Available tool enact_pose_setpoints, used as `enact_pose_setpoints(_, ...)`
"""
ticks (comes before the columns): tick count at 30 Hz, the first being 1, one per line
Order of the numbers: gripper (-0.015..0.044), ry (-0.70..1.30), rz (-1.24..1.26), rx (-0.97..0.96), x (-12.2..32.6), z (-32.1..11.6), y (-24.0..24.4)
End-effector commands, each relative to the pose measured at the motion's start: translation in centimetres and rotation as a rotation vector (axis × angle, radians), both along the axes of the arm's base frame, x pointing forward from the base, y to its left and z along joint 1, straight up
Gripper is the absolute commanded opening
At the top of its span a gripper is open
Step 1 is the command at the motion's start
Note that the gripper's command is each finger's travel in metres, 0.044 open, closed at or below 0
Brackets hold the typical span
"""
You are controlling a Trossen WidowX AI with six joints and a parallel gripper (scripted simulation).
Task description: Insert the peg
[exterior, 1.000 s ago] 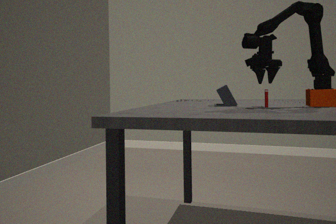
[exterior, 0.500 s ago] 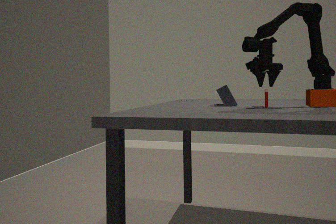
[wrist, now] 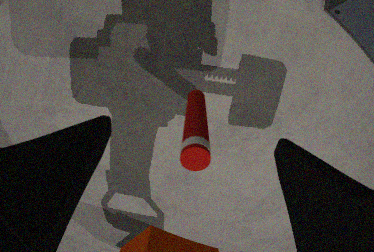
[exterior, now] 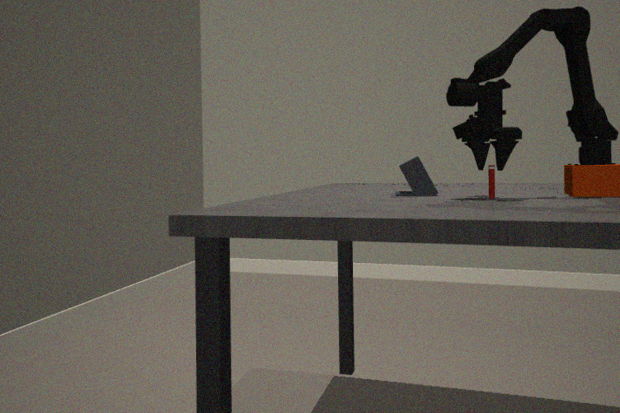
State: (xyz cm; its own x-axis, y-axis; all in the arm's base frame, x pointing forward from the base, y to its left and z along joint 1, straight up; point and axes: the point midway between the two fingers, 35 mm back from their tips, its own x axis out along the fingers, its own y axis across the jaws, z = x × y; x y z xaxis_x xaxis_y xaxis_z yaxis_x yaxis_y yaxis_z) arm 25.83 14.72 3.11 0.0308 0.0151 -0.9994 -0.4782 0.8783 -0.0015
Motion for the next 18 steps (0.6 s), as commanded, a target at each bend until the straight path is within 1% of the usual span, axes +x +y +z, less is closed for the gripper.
enact_pose_setpoints(1, 0.044, 0.008, 0.005, -0.009, -0.2, -0.9, -0.1)
enact_pose_setpoints(18, 0.044, 0.009, 0.005, -0.009, -0.3, -3.0, -0.2)
